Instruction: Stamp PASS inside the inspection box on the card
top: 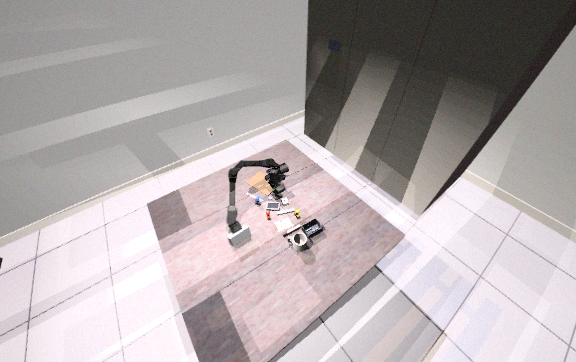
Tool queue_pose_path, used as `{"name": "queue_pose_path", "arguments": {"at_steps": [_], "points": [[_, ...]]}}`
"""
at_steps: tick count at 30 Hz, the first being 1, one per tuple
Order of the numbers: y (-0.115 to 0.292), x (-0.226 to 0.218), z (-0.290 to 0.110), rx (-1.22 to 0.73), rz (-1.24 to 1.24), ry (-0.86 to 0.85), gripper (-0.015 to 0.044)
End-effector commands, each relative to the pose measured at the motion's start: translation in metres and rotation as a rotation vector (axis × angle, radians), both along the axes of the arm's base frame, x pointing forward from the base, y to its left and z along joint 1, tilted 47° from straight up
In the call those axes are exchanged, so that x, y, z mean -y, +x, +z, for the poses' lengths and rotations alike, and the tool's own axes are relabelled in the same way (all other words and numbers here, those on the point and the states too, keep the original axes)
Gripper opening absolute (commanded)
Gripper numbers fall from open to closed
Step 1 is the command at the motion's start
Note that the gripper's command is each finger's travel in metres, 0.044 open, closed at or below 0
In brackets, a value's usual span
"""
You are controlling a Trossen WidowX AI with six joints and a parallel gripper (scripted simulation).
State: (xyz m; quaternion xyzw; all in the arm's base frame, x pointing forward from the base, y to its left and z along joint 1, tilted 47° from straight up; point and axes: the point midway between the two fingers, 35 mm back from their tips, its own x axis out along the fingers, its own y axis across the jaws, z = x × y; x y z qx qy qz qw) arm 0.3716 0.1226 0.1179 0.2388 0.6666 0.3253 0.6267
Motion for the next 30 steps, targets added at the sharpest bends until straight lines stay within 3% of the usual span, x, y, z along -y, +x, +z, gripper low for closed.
{"name": "queue_pose_path", "arguments": {"at_steps": [1, 30], "points": [[0.001, 0.003, 0.001, 0.003, 0.001, -0.004, 0.0], [0.003, 0.013, 0.011, 0.003, 0.001, -0.006, 0.0]]}}
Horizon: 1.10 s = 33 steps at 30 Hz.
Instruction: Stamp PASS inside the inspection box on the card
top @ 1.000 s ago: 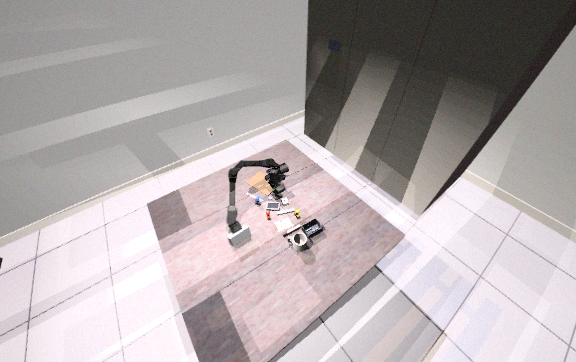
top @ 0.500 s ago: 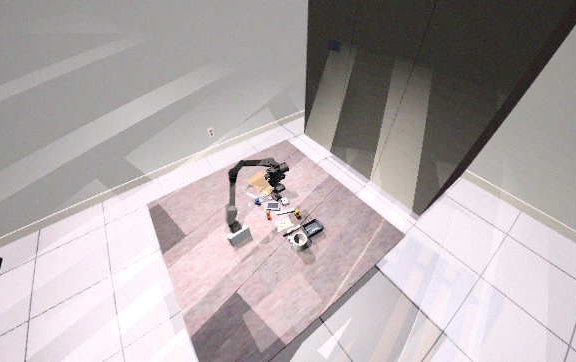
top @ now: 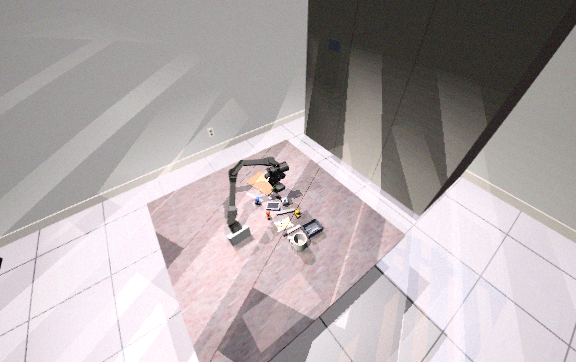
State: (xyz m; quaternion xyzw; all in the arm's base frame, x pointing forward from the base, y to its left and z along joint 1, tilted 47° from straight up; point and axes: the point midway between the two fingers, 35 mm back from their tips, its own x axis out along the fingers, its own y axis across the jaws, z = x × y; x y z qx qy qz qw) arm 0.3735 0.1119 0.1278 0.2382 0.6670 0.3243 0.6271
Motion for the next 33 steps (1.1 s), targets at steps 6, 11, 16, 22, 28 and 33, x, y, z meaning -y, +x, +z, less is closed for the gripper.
{"name": "queue_pose_path", "arguments": {"at_steps": [6, 11, 16, 22, 28, 33], "points": [[0.001, 0.004, 0.003, 0.003, 0.001, -0.004, 0.0], [0.001, 0.006, 0.005, 0.003, 0.001, -0.004, 0.0], [0.001, 0.008, 0.007, 0.002, 0.001, -0.005, 0.0], [0.001, 0.01, 0.009, 0.002, 0.001, -0.005, 0.0], [0.002, 0.012, 0.011, 0.002, 0.001, -0.005, 0.0], [0.002, 0.014, 0.012, 0.002, 0.001, -0.006, 0.0]]}}
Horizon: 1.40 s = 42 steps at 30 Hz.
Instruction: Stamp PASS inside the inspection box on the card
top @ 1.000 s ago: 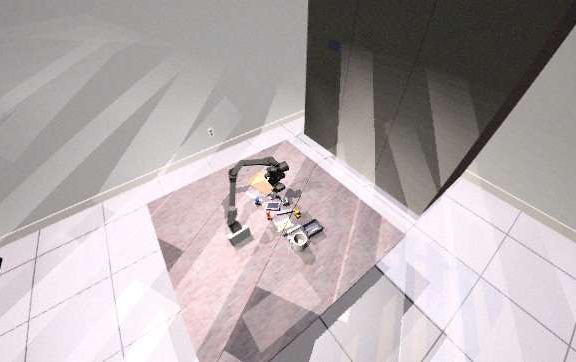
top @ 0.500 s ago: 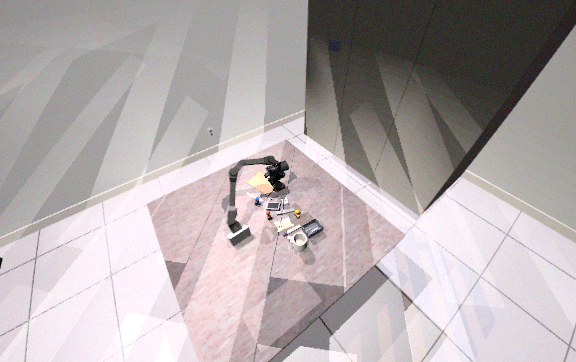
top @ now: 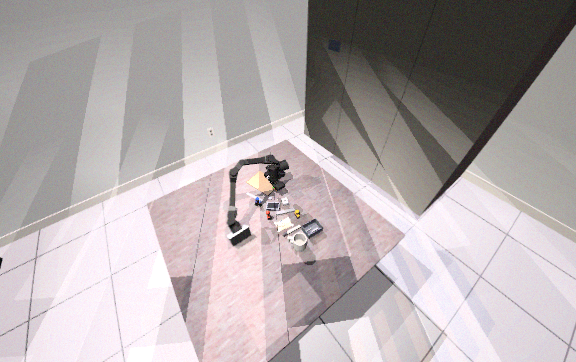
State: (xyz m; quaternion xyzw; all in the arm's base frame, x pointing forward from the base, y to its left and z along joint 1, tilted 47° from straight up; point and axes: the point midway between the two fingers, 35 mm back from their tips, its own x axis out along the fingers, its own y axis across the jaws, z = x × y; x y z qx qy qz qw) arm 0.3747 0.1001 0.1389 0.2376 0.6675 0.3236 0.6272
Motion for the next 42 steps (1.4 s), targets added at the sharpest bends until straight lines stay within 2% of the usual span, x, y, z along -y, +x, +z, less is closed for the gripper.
{"name": "queue_pose_path", "arguments": {"at_steps": [1, 36, 42], "points": [[0.001, 0.003, 0.001, 0.003, 0.001, -0.004, 0.0], [0.001, 0.015, 0.014, 0.002, 0.001, -0.004, 0.0], [-0.008, 0.03, 0.002, 0.002, 0.0, -0.009, 0.0]]}}
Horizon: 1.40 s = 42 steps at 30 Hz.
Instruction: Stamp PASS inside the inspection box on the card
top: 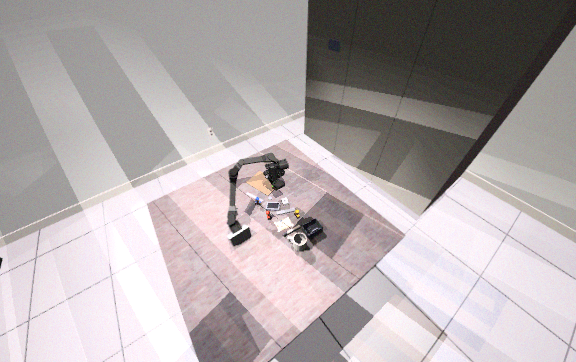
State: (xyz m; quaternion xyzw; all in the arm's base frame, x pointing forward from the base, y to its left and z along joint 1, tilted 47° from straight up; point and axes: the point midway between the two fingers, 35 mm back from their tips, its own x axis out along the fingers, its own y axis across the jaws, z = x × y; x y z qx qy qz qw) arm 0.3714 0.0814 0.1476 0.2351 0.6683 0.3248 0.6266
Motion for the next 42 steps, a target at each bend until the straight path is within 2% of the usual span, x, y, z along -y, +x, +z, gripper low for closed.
{"name": "queue_pose_path", "arguments": {"at_steps": [1, 22, 42], "points": [[-0.007, 0.015, -0.01, 0.001, -0.006, -0.008, 0.0], [-0.067, 0.068, -0.059, -0.003, -0.004, -0.007, 0.0], [-0.068, 0.061, -0.067, -0.003, -0.006, -0.007, 0.0]]}}
